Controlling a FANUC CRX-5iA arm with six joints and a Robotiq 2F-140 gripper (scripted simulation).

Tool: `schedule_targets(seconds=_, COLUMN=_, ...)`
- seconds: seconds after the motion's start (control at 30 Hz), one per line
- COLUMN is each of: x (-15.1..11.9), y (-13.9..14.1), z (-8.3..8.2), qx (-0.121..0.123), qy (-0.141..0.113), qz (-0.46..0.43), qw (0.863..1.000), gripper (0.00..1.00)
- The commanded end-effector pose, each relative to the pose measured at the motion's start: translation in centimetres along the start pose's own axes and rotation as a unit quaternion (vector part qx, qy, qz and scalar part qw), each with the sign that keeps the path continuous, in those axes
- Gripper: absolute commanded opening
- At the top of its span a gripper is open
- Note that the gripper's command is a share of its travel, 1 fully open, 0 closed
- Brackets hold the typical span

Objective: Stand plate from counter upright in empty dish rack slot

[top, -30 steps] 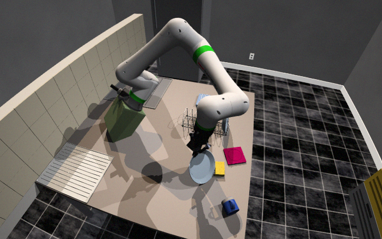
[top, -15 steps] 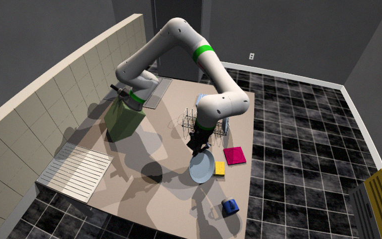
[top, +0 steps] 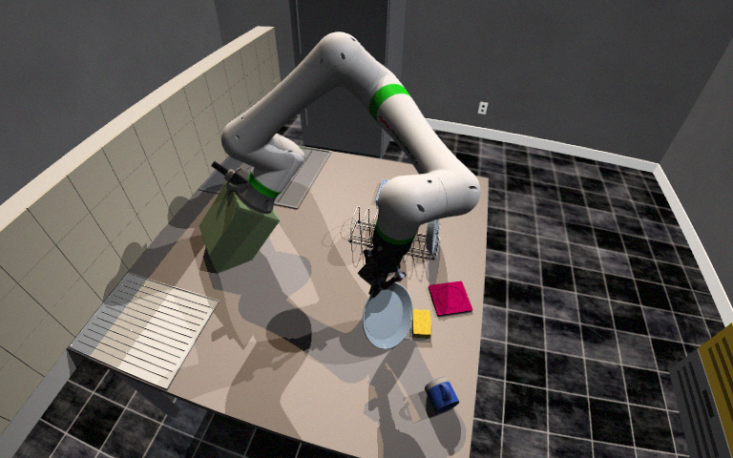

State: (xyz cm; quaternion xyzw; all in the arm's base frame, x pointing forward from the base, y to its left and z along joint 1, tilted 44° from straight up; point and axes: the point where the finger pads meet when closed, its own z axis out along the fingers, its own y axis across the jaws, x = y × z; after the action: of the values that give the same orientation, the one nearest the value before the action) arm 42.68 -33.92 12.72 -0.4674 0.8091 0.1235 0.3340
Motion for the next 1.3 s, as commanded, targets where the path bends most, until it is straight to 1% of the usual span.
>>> schedule_targets(seconds=0.0, x=0.0, y=0.1, z=-0.6, qx=0.001, qy=0.001, qz=0.000, qw=1.000, gripper=0.10)
schedule_targets(seconds=0.13, x=0.0, y=0.2, z=-1.4, qx=0.001, qy=0.001, qz=0.000, qw=1.000, gripper=0.10)
schedule_targets(seconds=0.2, x=0.0, y=0.2, z=-1.4, qx=0.001, qy=0.001, qz=0.000, qw=1.000, gripper=0.10)
schedule_targets(seconds=0.43, x=0.0, y=0.5, z=-3.1, qx=0.001, qy=0.001, qz=0.000, qw=1.000, gripper=0.10)
schedule_targets(seconds=0.7, x=0.0, y=0.9, z=-5.4, qx=0.001, qy=0.001, qz=0.000, qw=1.000, gripper=0.10)
schedule_targets(seconds=0.77, x=0.0, y=0.9, z=-5.4, qx=0.001, qy=0.001, qz=0.000, qw=1.000, gripper=0.10)
schedule_targets(seconds=1.27, x=0.0, y=1.7, z=-10.3, qx=0.001, qy=0.001, qz=0.000, qw=1.000, gripper=0.10)
